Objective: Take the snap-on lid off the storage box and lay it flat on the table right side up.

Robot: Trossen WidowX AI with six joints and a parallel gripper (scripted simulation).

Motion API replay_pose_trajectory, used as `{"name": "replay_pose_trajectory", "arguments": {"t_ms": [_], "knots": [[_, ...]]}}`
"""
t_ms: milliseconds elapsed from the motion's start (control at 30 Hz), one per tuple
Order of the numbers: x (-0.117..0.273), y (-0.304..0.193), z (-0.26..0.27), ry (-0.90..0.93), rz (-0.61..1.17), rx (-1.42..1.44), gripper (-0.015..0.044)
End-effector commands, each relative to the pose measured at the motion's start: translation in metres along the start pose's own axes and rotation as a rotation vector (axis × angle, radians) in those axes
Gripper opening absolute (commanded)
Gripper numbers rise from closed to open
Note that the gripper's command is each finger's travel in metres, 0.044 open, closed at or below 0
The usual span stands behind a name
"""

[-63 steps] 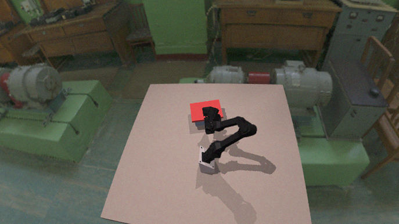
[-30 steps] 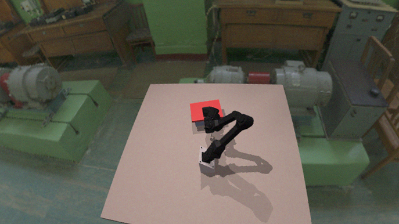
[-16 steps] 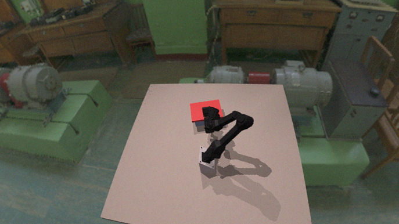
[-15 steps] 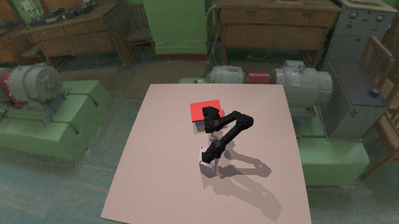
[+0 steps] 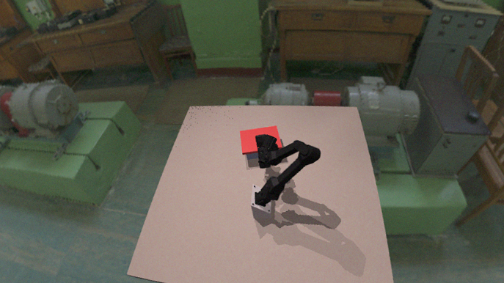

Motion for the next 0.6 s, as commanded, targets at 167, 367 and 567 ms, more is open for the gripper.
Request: {"name": "replay_pose_trajectory", "arguments": {"t_ms": [167,367,567], "knots": [[0.0027,-0.0005,0.0026,0.004,-0.001,-0.002,0.0],[0.0036,-0.0006,0.0034,0.004,-0.001,-0.002,0.0],[0.0046,-0.0007,0.0042,0.004,-0.001,-0.002,0.0]]}}
Point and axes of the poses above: the point midway between the two fingers, 35 mm back from their tips, its own x axis back along the fingers, its own z axis across the jaws, y = z × x, the point moved 1 cm from there along x, back along the fingers, and after that the axes turned 4 degrees about -x, right-handed, at the moved point
